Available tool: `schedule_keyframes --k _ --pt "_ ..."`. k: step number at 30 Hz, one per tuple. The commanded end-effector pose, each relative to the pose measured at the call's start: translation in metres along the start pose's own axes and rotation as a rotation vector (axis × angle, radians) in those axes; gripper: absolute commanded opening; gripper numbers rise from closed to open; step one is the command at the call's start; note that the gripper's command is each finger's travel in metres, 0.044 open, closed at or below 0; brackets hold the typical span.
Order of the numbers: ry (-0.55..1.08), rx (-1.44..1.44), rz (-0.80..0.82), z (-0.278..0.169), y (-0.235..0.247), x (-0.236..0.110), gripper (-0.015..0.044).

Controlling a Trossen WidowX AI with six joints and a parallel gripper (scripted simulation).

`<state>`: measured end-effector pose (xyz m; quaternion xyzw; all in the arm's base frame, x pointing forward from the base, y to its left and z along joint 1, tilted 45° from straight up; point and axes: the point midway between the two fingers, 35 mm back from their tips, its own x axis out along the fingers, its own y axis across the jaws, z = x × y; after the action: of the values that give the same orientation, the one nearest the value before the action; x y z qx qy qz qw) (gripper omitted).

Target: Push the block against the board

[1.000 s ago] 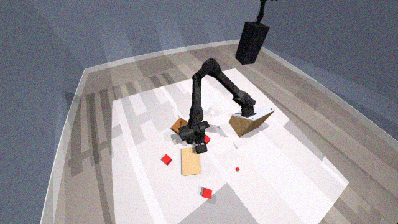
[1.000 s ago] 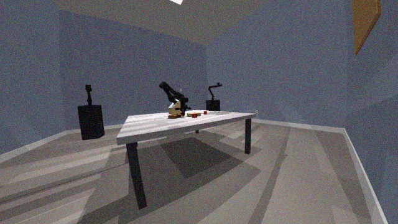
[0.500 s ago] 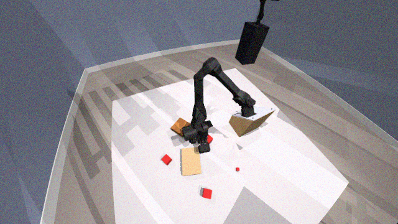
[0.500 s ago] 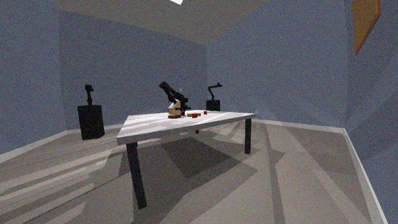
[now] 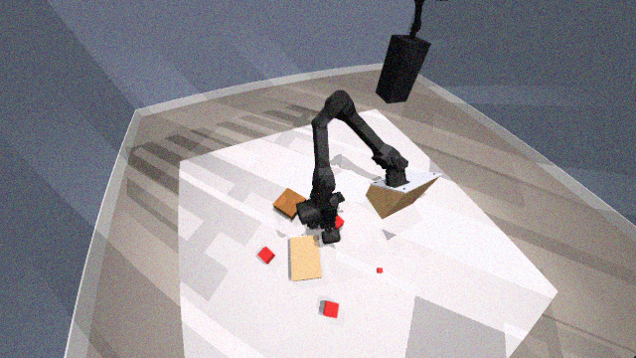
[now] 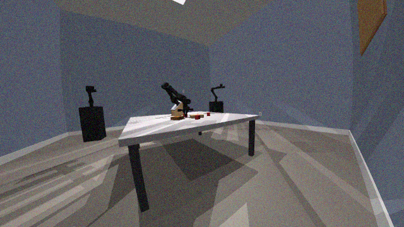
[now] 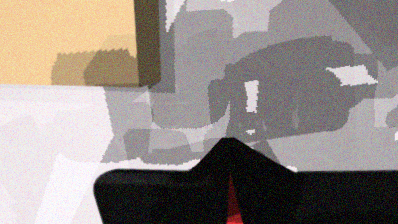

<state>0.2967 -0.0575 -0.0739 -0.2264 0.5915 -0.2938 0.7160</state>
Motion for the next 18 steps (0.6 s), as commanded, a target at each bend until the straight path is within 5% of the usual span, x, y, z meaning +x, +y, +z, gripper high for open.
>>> schedule_keyframes --k 1,18 --pt "-0.002 0.001 -0.004 -0.006 -0.001 -0.001 0.0000" --pt "-0.001 0.000 -0.004 -0.025 -0.002 -0.001 0.0000"
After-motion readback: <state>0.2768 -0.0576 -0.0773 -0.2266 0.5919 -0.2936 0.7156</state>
